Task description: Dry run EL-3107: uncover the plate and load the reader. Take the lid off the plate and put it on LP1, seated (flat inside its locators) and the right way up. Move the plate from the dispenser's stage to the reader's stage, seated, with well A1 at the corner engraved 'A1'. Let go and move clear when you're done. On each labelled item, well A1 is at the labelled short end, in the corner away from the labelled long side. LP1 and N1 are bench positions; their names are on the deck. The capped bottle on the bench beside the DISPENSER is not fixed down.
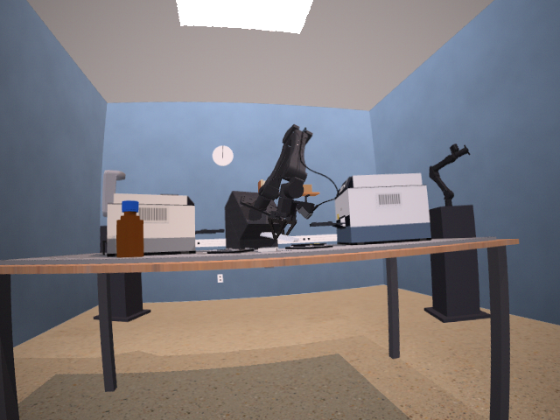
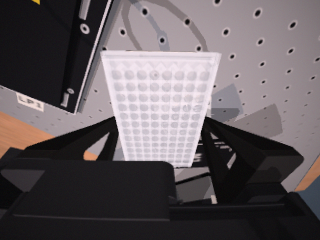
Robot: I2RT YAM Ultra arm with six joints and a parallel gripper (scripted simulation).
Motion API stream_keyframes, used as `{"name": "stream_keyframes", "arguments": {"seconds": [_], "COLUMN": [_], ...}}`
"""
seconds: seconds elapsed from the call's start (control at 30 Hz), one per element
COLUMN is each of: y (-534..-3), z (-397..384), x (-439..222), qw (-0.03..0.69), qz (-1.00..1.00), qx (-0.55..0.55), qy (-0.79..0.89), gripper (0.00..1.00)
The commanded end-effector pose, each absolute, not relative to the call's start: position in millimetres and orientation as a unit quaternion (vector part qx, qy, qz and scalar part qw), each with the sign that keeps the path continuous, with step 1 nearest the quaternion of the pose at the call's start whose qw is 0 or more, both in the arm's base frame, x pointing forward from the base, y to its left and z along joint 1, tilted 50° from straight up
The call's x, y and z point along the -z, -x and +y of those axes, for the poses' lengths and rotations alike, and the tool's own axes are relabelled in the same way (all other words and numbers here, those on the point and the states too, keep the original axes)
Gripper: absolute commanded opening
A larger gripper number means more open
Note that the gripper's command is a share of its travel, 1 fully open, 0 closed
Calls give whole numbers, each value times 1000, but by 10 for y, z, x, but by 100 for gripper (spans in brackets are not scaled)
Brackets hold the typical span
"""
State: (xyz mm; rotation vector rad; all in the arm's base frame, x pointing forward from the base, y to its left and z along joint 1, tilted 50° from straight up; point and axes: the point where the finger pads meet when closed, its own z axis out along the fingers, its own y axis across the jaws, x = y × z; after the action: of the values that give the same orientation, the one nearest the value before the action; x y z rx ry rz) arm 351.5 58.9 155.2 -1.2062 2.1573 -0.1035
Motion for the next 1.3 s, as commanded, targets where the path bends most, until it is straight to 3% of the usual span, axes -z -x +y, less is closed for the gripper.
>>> {"name": "stream_keyframes", "arguments": {"seconds": [0.0, 1.27], "y": [-3468, -3134], "z": [582, 1283], "x": [-1611, -2088], "qw": [333, 387], "qz": [818, 733], "qx": [59, 117], "qy": [465, 548], "gripper": [86, 86]}}
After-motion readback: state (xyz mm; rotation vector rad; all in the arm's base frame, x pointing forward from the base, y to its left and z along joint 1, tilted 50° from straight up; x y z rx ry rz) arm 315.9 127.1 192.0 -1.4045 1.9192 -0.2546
